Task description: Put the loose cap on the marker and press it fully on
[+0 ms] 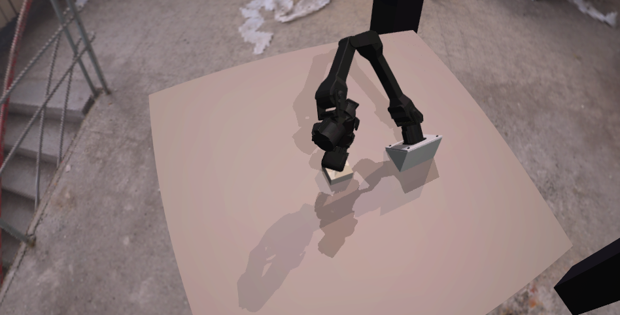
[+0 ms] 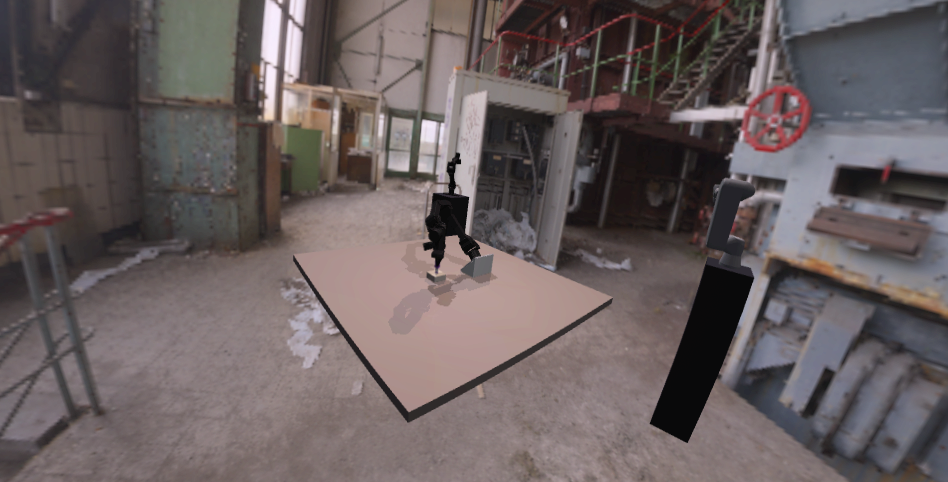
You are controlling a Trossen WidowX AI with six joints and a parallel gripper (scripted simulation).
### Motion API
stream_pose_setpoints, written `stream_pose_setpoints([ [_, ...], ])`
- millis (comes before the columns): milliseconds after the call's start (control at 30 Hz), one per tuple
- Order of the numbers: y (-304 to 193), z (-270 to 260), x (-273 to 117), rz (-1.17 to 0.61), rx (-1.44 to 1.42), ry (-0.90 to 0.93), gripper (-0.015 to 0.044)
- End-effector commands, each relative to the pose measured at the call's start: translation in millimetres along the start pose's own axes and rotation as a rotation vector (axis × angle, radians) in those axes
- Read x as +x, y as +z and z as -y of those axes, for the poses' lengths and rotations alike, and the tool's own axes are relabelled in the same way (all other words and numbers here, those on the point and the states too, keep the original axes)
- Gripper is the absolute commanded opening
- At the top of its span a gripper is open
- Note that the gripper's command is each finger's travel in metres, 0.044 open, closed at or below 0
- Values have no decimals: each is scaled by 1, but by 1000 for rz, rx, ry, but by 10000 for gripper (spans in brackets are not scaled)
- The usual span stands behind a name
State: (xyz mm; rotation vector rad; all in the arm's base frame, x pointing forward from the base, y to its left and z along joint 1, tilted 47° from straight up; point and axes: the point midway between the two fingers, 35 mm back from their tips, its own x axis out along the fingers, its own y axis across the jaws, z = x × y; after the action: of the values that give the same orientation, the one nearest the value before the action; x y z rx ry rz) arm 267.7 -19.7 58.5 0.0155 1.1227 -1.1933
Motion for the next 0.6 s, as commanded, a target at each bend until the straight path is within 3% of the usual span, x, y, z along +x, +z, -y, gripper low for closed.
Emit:
stream_pose_setpoints([
  [0, 1, 0, 7, 7, -2, 0, 0],
  [533, 1, 1, 19, 8, -2, -1, 0],
  [567, 0, 1, 18, 2, 1, -1, 26],
])
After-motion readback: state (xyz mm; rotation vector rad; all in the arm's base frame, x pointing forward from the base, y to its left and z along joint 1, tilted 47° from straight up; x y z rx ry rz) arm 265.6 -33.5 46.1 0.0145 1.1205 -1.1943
